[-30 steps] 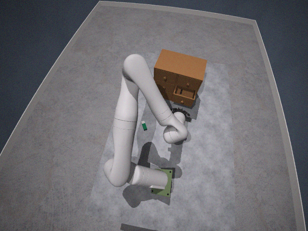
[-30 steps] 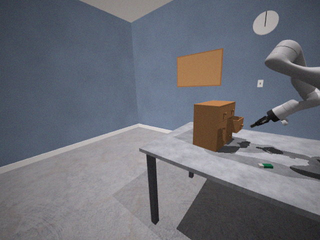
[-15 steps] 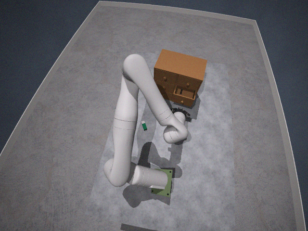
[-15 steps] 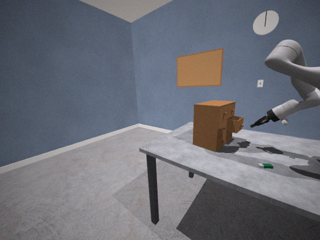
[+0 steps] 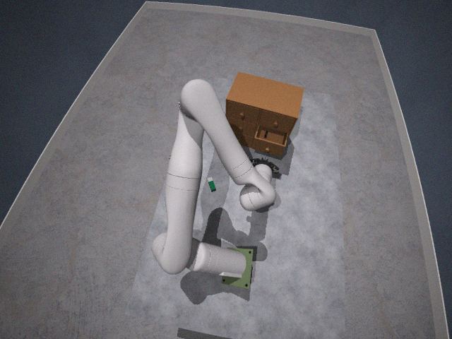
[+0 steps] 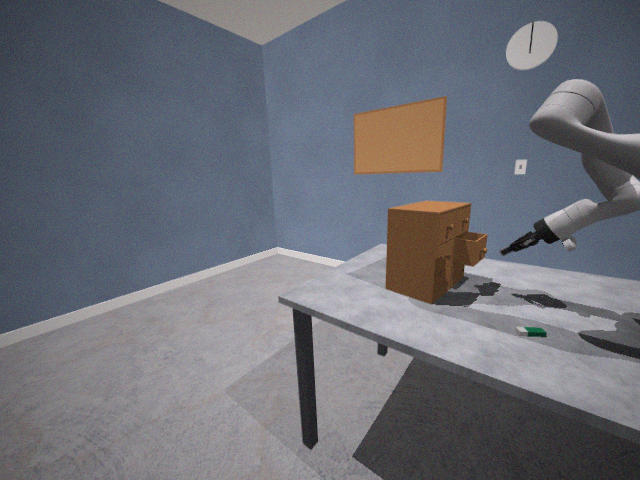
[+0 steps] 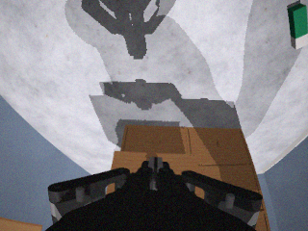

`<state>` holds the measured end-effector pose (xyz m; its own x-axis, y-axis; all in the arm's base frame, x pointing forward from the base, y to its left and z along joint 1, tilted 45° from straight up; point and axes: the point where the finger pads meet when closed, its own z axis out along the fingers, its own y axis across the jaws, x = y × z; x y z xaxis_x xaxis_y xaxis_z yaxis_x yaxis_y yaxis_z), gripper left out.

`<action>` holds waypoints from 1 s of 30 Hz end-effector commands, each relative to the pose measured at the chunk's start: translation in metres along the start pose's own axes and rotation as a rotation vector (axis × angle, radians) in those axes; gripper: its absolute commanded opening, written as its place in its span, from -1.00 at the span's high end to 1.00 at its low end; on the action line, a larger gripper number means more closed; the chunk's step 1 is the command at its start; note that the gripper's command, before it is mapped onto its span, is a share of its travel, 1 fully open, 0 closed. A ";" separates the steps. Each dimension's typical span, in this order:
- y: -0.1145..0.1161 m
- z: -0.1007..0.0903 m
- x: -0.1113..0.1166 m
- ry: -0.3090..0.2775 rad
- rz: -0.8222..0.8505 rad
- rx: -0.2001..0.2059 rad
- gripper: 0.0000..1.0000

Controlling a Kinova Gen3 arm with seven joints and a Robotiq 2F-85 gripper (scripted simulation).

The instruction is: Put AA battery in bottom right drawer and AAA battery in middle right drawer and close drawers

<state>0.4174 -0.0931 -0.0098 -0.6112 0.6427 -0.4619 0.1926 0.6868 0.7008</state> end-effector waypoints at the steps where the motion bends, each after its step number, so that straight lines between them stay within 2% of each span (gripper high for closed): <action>1: 0.000 0.000 -0.001 -0.002 0.000 0.000 1.00; 30: 0.000 0.008 -0.007 -0.002 0.000 0.000 1.00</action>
<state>0.4254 -0.0949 -0.0115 -0.6106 0.6452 -0.4592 0.1965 0.6852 0.7014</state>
